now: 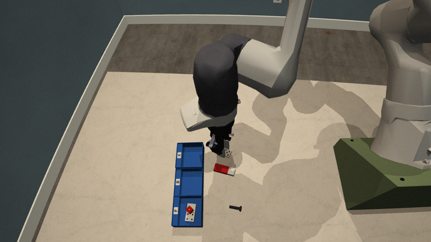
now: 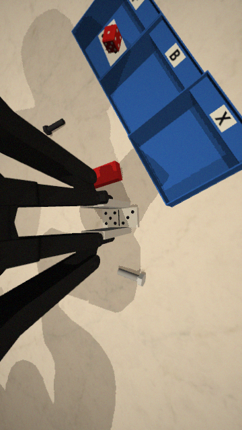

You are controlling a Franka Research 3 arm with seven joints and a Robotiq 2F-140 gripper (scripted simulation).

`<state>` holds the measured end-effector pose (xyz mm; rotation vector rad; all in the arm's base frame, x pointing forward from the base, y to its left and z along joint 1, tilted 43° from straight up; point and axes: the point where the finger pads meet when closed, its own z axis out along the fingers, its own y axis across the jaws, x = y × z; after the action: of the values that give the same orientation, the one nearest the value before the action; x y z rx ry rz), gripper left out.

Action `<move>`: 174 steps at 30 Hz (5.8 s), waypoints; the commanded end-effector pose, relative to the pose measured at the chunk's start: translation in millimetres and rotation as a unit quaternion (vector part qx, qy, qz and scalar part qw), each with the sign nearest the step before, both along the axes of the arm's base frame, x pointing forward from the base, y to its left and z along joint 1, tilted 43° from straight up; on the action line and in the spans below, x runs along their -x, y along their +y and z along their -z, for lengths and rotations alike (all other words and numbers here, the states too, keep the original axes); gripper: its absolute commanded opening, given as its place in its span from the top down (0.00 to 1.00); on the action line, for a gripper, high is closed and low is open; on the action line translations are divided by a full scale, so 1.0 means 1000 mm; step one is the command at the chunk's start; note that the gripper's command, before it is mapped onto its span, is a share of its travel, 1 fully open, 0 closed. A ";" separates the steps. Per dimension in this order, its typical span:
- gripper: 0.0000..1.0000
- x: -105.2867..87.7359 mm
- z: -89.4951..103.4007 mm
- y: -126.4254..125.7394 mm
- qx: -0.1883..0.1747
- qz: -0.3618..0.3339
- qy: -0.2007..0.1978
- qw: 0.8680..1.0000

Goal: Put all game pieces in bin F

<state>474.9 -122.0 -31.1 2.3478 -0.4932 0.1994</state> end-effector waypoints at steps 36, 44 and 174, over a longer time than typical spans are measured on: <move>0.87 0.000 -0.044 0.040 -0.001 0.000 -0.002 1.000; 0.87 0.000 -0.044 0.040 -0.001 0.000 -0.002 1.000; 0.87 -0.083 0.079 0.172 -0.006 0.106 -0.106 0.989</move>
<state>554.2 41.6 -100.4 2.3313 -0.6773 0.2902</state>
